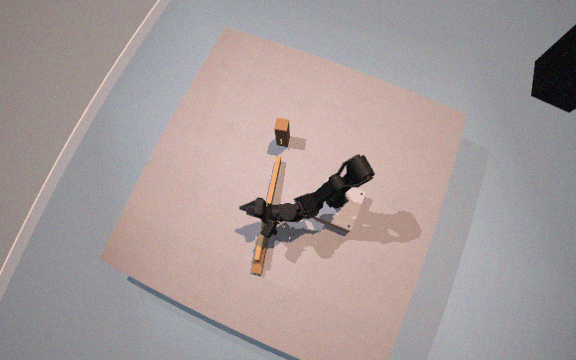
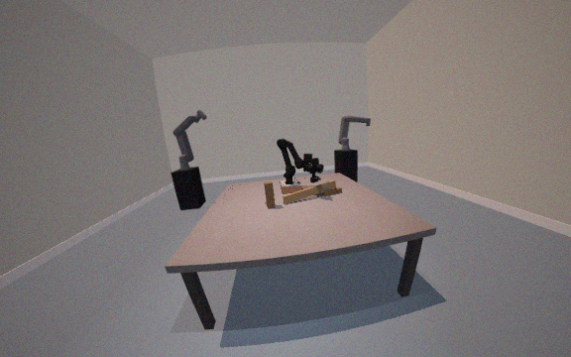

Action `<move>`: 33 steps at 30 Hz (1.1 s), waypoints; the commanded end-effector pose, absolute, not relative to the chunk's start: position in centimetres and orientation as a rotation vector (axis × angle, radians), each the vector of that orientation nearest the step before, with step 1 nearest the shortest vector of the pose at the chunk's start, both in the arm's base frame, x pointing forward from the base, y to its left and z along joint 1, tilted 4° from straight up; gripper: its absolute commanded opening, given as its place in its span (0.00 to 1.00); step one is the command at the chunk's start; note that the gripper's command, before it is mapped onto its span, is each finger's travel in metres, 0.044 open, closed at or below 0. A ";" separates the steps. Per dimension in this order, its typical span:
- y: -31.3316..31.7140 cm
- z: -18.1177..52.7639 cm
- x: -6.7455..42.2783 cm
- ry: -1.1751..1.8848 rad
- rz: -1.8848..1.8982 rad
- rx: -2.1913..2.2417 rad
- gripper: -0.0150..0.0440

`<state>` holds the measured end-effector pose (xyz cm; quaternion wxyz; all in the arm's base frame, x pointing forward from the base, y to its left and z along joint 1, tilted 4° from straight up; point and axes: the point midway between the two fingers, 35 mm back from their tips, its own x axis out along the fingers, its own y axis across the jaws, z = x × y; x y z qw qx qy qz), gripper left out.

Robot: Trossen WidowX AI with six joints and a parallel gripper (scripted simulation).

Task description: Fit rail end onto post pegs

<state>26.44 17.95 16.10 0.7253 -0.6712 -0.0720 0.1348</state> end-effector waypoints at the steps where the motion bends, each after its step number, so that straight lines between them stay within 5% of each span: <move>1: 17.9 16.0 26.5 -0.154 0.300 -1.485 0.98; 13: 10.1 8.9 32.6 0.477 0.751 -1.725 1.00; 22: 2.9 7.2 28.9 0.918 1.171 -1.495 1.00; 33: 1.1 7.4 26.0 1.017 1.315 -1.356 1.00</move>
